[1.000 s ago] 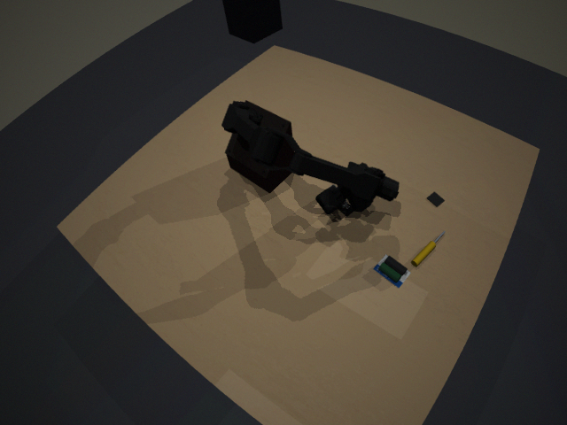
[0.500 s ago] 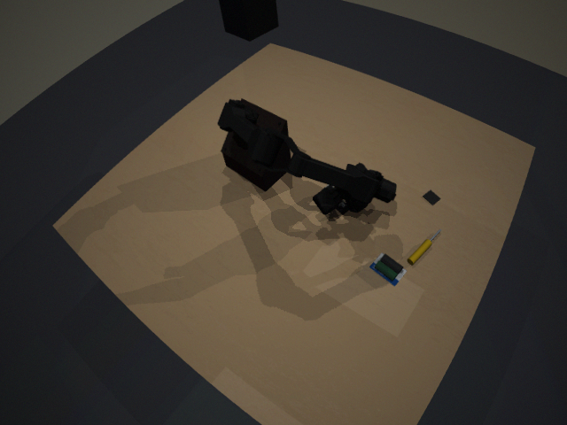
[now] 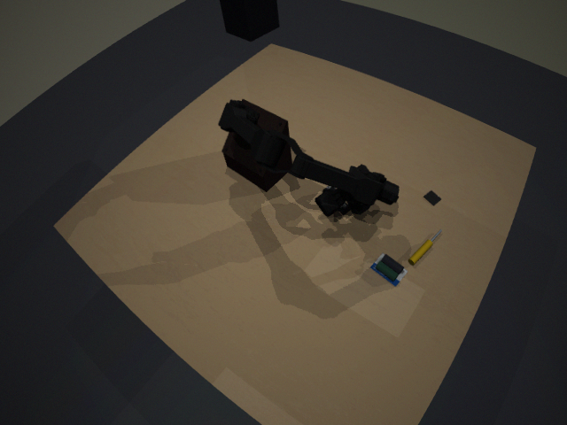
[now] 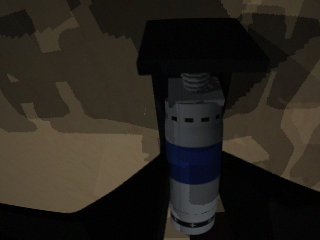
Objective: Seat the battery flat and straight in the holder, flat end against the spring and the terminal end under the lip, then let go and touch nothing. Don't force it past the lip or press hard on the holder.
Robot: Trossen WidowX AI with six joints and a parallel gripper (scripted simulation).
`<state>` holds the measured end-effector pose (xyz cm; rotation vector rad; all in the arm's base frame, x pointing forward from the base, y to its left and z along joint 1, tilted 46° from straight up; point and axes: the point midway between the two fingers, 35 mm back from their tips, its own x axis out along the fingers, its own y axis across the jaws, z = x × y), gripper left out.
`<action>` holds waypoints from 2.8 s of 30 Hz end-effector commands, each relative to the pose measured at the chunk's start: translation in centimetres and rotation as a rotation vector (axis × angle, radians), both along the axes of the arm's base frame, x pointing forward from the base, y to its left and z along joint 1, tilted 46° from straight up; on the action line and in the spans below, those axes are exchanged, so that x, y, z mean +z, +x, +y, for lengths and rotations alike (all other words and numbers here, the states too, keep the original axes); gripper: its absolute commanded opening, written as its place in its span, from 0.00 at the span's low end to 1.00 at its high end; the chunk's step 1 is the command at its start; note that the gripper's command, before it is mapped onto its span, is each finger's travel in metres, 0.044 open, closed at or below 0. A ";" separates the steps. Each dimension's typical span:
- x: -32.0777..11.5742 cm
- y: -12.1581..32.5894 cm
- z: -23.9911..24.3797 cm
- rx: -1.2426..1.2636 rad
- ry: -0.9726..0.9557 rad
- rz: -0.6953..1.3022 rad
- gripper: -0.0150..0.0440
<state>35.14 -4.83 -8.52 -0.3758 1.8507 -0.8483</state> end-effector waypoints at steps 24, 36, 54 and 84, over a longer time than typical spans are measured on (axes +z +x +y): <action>0.2 1.3 -0.1 0.001 0.001 -0.013 0.39; 0.3 1.6 -0.1 0.001 0.003 -0.014 0.39; 0.1 1.8 -0.1 0.021 0.007 -0.035 0.39; -0.8 1.8 0.0 0.113 0.016 -0.117 0.39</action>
